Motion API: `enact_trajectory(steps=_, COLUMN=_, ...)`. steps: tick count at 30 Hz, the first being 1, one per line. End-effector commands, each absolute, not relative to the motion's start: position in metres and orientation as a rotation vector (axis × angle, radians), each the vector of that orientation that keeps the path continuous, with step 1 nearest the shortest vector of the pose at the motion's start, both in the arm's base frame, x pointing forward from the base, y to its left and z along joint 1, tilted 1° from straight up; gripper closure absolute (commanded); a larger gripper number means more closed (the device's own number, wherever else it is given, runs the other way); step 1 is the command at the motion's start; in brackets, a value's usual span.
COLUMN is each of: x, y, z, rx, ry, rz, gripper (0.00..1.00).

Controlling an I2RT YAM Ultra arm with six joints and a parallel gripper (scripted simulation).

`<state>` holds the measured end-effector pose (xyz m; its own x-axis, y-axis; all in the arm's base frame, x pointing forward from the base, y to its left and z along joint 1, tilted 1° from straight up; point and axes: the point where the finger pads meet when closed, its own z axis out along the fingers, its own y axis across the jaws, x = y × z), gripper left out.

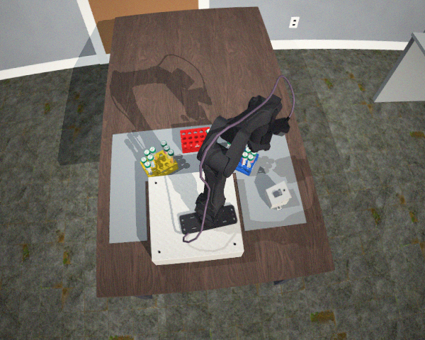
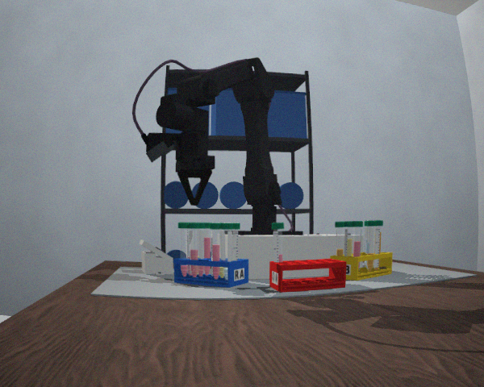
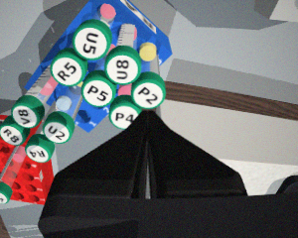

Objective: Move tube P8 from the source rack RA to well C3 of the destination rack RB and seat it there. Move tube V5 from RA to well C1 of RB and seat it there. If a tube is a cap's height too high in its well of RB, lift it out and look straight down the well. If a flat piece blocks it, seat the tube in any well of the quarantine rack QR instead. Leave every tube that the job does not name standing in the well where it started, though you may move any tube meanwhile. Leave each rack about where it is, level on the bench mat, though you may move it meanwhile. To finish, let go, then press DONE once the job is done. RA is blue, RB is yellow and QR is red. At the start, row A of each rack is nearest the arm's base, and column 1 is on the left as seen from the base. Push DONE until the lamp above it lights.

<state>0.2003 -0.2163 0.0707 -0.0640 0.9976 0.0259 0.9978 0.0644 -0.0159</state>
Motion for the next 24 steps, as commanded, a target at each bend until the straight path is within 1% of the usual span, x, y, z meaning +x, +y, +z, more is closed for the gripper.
enact_trajectory(steps=1, x=0.209, y=-0.224, z=0.078, rx=-2.143, ry=-2.31, rz=-0.006, gripper=1.0)
enact_trajectory(steps=14, x=0.209, y=-0.224, z=0.078, rx=-2.143, ry=-2.31, rz=-0.006, gripper=1.0)
enact_trajectory(steps=24, x=0.177, y=-0.244, z=0.08, rx=-2.159, ry=-2.303, rz=0.014, gripper=1.0)
